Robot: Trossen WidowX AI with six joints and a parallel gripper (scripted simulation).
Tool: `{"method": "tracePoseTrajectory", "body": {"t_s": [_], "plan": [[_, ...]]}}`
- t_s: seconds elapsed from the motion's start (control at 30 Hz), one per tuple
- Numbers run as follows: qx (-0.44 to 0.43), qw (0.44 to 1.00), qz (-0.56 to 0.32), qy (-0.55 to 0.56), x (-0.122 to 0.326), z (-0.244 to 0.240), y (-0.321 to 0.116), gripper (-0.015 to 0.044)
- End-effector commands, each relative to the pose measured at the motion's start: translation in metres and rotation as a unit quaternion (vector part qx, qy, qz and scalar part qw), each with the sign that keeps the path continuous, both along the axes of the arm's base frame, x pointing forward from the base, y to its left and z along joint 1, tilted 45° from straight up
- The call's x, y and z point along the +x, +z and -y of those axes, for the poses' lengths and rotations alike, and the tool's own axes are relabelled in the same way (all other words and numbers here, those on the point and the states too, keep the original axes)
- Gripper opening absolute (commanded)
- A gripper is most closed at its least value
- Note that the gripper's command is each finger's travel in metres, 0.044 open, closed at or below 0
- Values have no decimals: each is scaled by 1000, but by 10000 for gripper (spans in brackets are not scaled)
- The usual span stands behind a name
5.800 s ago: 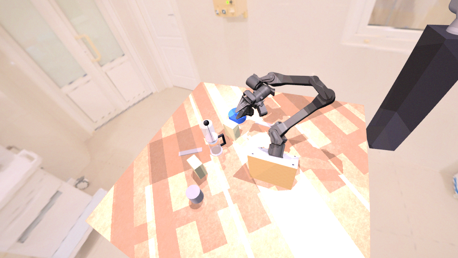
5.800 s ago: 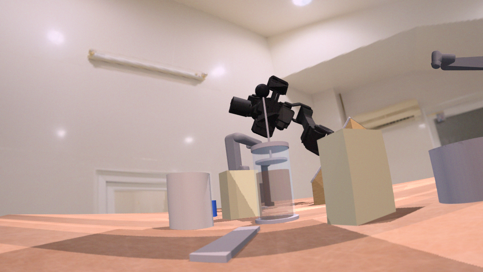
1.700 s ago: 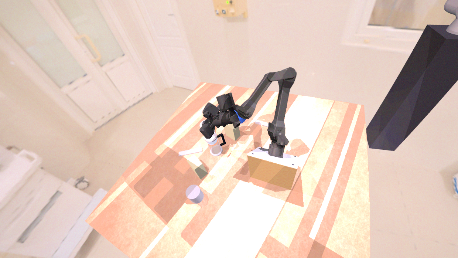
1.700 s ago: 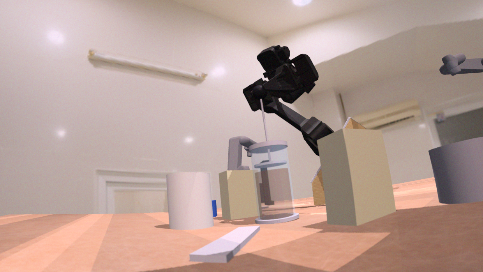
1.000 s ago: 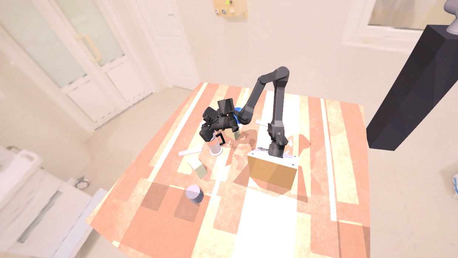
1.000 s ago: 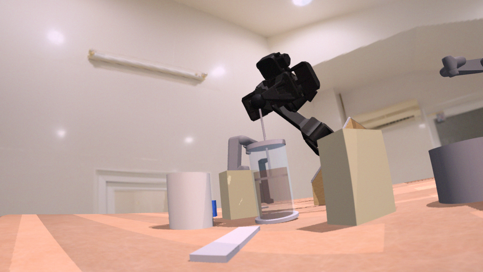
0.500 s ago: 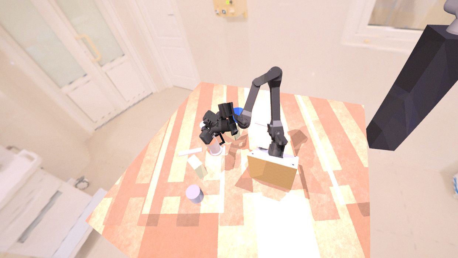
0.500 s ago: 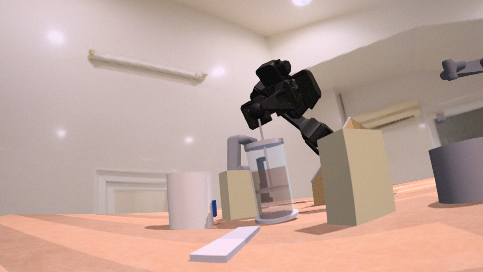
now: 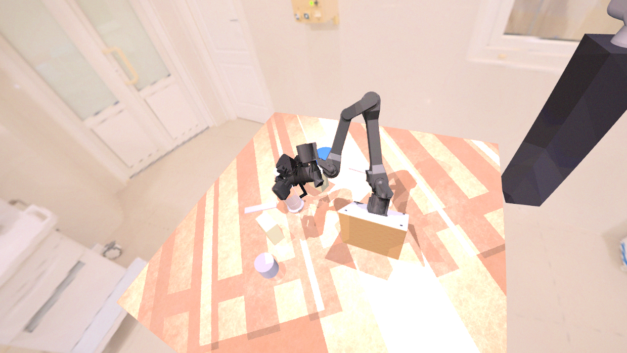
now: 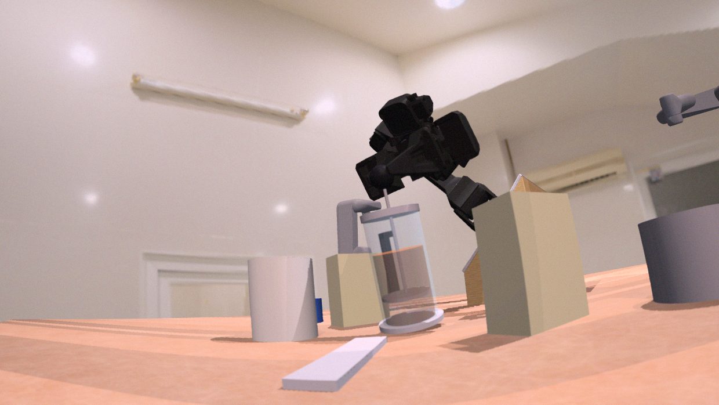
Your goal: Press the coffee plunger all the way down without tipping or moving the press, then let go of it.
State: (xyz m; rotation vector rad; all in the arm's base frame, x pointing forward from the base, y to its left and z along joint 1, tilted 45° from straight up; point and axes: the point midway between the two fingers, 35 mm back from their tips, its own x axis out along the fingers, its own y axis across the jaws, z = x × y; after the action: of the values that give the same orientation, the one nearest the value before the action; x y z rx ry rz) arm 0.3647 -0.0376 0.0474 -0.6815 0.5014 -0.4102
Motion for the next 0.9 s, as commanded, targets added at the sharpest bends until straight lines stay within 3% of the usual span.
{"method": "tracePoseTrajectory", "body": {"t_s": [0.0,0.87], "plan": [[-10,1000,-22,-14,-4,10,-10,119],[-10,1000,-22,-14,3,9,-10,119]]}}
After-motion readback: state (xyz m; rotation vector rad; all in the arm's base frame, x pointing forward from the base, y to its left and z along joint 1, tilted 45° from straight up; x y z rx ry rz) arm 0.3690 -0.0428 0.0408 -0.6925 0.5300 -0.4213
